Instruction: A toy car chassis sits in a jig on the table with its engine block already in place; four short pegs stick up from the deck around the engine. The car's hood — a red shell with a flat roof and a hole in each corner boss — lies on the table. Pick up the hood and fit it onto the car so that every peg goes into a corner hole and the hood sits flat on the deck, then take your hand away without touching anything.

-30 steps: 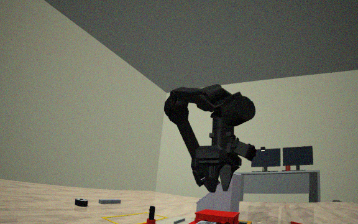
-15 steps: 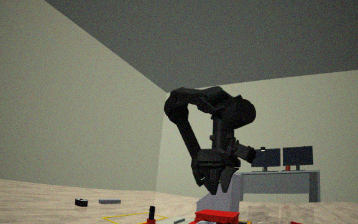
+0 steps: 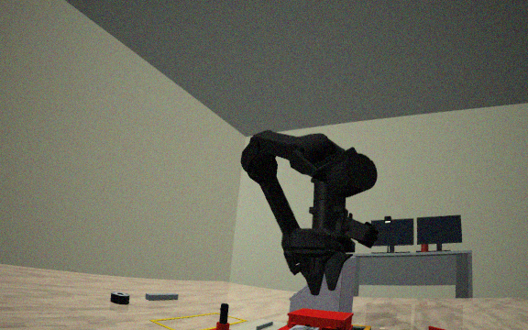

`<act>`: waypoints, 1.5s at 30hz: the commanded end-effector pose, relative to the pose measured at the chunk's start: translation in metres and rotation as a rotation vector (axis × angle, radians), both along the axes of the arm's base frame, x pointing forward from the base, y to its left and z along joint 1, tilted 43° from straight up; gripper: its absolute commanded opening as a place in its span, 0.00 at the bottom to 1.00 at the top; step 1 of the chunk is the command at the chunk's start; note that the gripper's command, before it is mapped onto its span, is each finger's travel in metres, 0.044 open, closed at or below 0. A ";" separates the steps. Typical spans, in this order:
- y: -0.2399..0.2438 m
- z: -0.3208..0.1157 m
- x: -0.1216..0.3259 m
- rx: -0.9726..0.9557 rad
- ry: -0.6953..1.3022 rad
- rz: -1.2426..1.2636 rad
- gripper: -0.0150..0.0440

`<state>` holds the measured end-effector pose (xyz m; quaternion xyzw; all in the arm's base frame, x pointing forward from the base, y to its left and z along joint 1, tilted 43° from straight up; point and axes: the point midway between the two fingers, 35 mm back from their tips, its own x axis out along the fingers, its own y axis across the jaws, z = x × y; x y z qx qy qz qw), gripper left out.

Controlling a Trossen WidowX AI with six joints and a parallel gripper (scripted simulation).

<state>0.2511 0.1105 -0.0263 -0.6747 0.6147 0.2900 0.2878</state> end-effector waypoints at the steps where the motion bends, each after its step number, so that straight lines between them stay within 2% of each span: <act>1: -0.004 -0.003 0.000 -0.007 0.001 0.004 1.00; 45: -0.028 -0.028 0.000 -0.009 0.001 0.004 1.00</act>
